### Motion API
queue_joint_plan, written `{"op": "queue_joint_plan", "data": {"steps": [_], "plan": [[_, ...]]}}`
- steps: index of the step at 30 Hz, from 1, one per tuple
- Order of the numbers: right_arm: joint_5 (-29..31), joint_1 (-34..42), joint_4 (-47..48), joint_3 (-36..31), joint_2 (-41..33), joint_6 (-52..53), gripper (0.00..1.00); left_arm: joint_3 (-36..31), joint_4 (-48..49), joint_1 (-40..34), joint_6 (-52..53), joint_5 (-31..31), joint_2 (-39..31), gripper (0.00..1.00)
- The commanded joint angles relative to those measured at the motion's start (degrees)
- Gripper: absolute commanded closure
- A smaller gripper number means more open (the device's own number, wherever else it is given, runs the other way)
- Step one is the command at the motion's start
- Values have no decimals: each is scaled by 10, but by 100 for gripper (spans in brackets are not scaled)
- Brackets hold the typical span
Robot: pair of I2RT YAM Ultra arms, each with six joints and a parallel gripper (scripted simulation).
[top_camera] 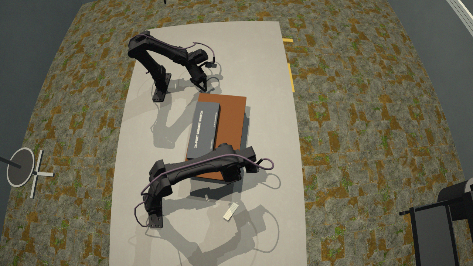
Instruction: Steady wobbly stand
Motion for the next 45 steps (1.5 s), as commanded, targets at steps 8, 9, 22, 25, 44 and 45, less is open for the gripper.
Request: {"op": "queue_joint_plan", "data": {"steps": [8,9,22,25,44,45], "plan": [[0,4,5,-6,1,0,100,65,-147,36,51,19,-68,100],[0,4,5,-6,1,0,100,67,-120,37,48,18,-55,100],[0,4,5,-6,1,0,100,21,-99,23,48,17,-53,100],[0,4,-11,29,9,0,100,52,-110,30,47,17,-52,100],[0,4,-78,105,17,0,100,52,-110,30,47,17,-54,100],[6,-10,-63,81,-24,2,100,70,-93,20,50,4,-73,100]]}}
